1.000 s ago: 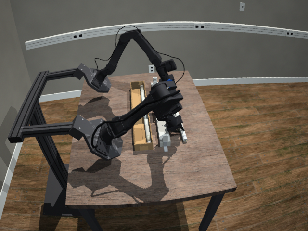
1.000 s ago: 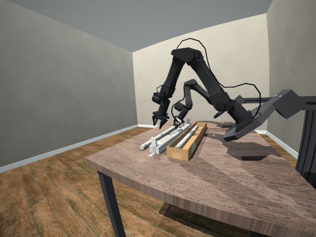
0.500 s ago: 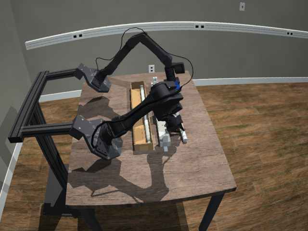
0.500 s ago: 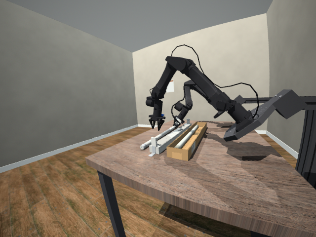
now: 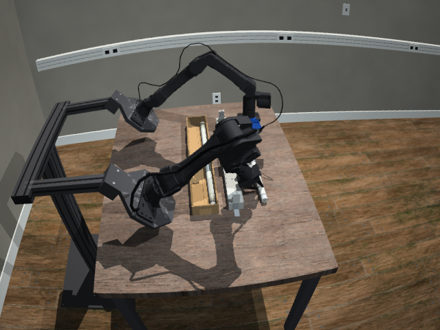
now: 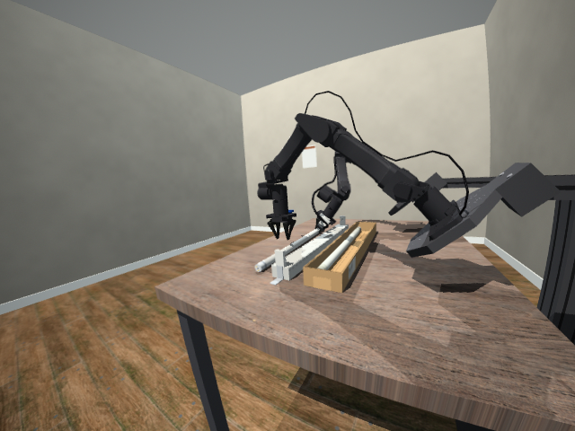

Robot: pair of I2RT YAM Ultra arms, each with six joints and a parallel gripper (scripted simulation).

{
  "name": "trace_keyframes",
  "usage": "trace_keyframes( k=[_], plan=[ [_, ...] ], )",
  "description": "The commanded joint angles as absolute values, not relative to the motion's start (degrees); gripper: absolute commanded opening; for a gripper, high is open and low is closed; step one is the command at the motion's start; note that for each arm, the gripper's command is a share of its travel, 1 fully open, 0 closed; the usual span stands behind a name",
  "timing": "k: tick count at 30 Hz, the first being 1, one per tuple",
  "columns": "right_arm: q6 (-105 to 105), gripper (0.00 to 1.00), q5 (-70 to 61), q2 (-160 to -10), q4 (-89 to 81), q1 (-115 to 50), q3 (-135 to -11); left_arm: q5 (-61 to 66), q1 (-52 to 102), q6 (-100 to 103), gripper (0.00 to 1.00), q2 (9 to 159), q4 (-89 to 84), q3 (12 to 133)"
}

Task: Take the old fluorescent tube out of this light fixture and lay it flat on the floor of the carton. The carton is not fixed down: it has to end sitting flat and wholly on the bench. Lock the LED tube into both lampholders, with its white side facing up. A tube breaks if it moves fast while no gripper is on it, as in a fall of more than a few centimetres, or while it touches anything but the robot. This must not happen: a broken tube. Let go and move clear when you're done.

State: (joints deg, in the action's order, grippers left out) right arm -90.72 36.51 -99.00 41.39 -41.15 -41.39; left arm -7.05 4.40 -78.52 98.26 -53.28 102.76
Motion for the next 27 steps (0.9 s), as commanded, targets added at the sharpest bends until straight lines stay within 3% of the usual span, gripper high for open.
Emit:
trace_keyframes(
  k=[1,5,14,27],
  plan=[
    [-90.44,0.11,36.02,-97.95,42.79,-41.97,-41.86,-4.44,3.45,-77.51,0.49,100.35,-61.20,108.05],
    [-90.44,0.11,36.02,-97.95,42.79,-41.97,-41.86,-1.74,2.46,-76.86,0.49,103.97,-71.37,115.37],
    [-90.44,0.11,36.02,-97.95,42.79,-41.97,-41.86,-1.50,2.87,-78.33,0.49,107.43,-75.00,122.39],
    [-90.44,0.11,36.02,-97.95,42.79,-41.97,-41.86,-2.38,1.44,-78.45,0.49,106.19,-68.63,119.46]
  ],
)
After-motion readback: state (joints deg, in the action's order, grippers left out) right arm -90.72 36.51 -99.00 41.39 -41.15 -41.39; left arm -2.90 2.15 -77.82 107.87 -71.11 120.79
